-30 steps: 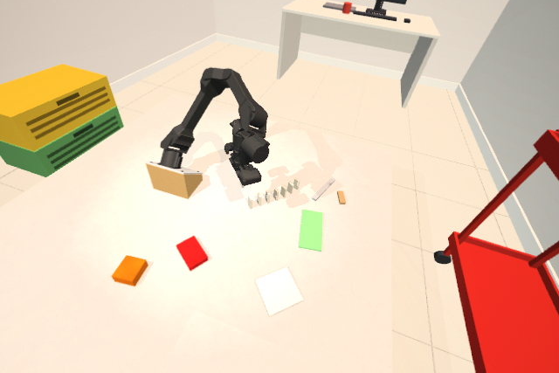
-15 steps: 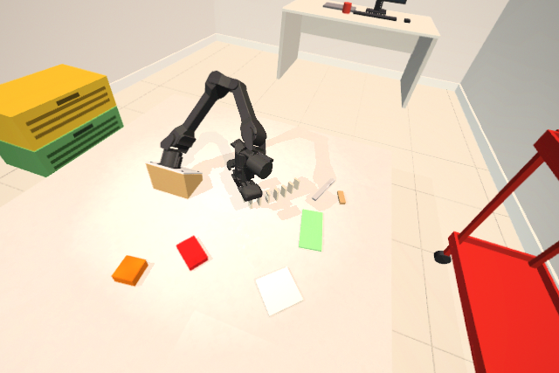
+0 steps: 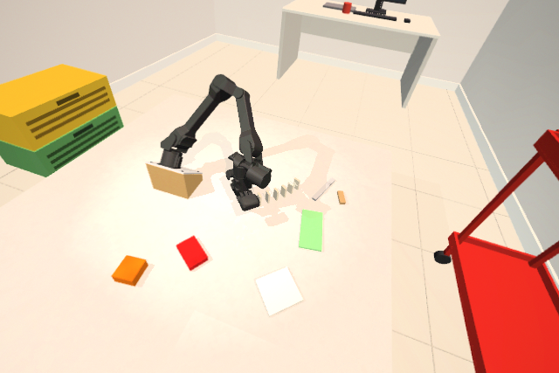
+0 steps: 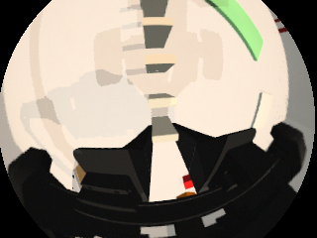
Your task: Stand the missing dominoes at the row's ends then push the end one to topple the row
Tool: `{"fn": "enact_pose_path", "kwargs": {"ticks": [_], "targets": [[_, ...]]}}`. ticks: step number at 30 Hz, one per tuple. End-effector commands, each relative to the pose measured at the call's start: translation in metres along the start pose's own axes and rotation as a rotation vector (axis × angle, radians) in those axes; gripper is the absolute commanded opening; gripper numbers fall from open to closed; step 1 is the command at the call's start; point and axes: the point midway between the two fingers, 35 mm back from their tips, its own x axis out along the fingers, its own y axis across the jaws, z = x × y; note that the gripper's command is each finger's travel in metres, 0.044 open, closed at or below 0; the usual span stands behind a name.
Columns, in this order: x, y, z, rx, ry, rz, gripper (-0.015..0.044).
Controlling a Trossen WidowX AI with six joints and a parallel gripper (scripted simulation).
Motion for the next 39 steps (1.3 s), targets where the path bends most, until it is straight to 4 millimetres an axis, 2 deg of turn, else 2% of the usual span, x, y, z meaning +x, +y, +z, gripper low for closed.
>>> {"fn": "enact_pose_path", "kwargs": {"ticks": [1,5,17,18,21,24,29,32,39], "targets": [[0.002,0.001,0.0,0.005,-0.004,0.005,0.0107],[0.002,0.001,0.0,0.005,-0.004,0.005,0.0107],[0.002,0.001,0.0,0.005,-0.004,0.005,0.0422],[0.002,0.001,0.0,0.005,-0.004,0.005,0.044],[0.001,0.0,0.0,0.005,-0.004,0.003,0.044],[-0.02,-0.005,0.001,0.007,-0.004,-0.009,0.044],[-0.095,-0.007,0.0,0.006,0.004,-0.012,0.044],[-0.125,-0.001,-0.002,0.003,0.005,-0.001,0.044],[-0.128,-0.001,-0.002,0.003,0.005,0.0,0.044]]}}
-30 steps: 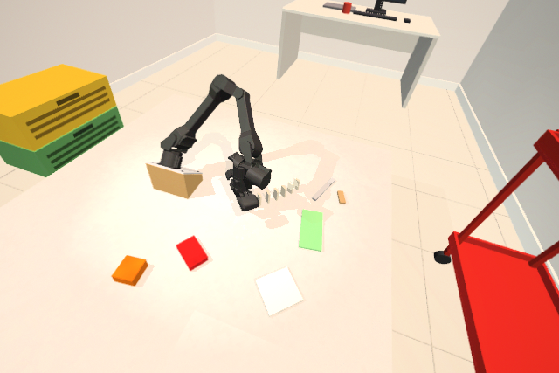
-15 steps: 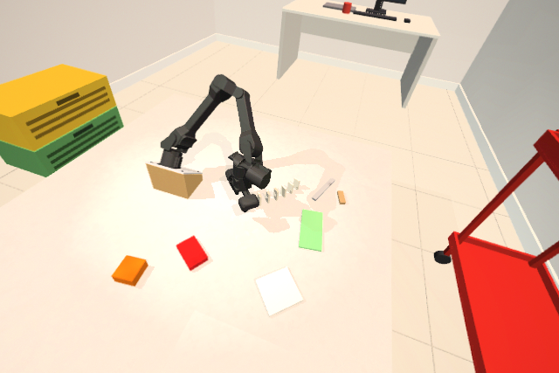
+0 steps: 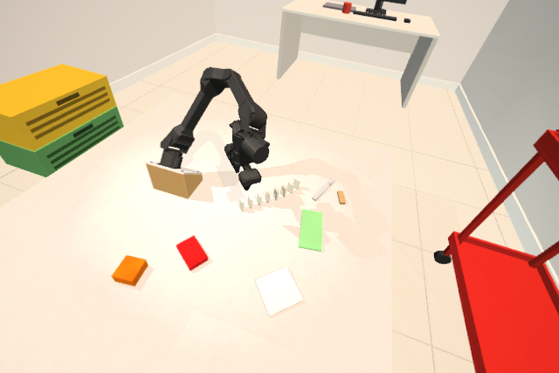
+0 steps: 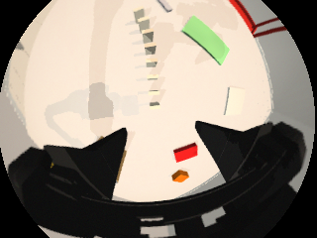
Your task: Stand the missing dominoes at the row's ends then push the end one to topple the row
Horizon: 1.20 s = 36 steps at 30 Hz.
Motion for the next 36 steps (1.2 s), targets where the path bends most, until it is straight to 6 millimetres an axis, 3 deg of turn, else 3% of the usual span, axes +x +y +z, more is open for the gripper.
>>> {"fn": "enact_pose_path", "kwargs": {"ticks": [1,4,17,19,36], "targets": [[-0.009,0.003,0.0,-0.009,0.006,-0.002,0.044],[-0.003,0.002,-0.003,0.138,0.005,-0.002,0.0361],[0.048,0.002,-0.034,1.418,0.002,-0.001,0.002],[0.053,0.002,-0.037,1.549,0.001,0.0,0.0],[0.054,0.003,-0.038,1.565,0.001,0.0,0.0]]}}
